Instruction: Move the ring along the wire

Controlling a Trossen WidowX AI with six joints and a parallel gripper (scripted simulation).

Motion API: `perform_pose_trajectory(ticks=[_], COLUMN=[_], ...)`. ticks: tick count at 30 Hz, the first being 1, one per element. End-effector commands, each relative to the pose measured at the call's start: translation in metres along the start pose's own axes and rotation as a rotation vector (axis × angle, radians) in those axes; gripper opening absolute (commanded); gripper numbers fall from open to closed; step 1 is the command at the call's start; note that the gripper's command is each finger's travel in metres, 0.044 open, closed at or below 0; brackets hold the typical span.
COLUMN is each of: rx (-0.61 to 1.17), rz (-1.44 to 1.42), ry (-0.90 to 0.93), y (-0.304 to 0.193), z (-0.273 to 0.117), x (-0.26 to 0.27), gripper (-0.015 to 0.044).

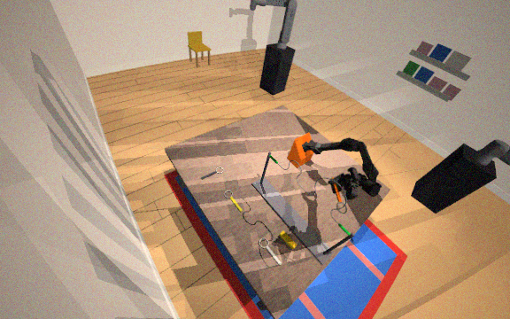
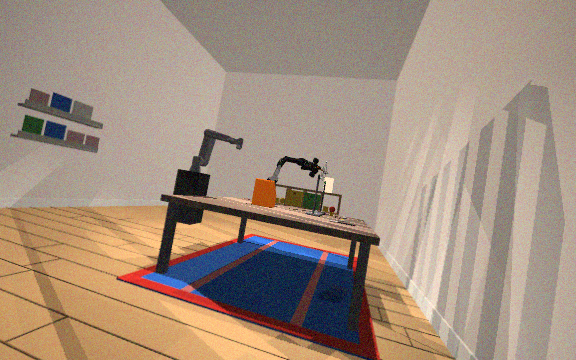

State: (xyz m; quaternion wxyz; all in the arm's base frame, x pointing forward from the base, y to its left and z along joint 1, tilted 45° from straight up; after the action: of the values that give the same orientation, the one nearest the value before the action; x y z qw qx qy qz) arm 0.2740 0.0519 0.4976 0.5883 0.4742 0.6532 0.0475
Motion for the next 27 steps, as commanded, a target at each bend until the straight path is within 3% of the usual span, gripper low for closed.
perform_pose_trajectory(ticks=[1,27], rx=[0.005,0.004], rz=[0.043,0.33], ry=[0.028,0.213], y=[0.0012,-0.0015], z=[0.0024,0.0044], x=[0.0007,-0.0044], gripper=[-0.015,-0.015])
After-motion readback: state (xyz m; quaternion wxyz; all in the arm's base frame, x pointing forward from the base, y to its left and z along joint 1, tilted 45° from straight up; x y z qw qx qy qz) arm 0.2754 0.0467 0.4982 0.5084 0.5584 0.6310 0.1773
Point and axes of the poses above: the point midway between the two fingers, 35 mm back from their tips, its own z axis out along the fingers, its own x axis across the jaws, y = z × x, the point moved 8 cm from there along -z, back along the fingers, and after that the axes turned 9 degrees about z, right-handed, at the moved point
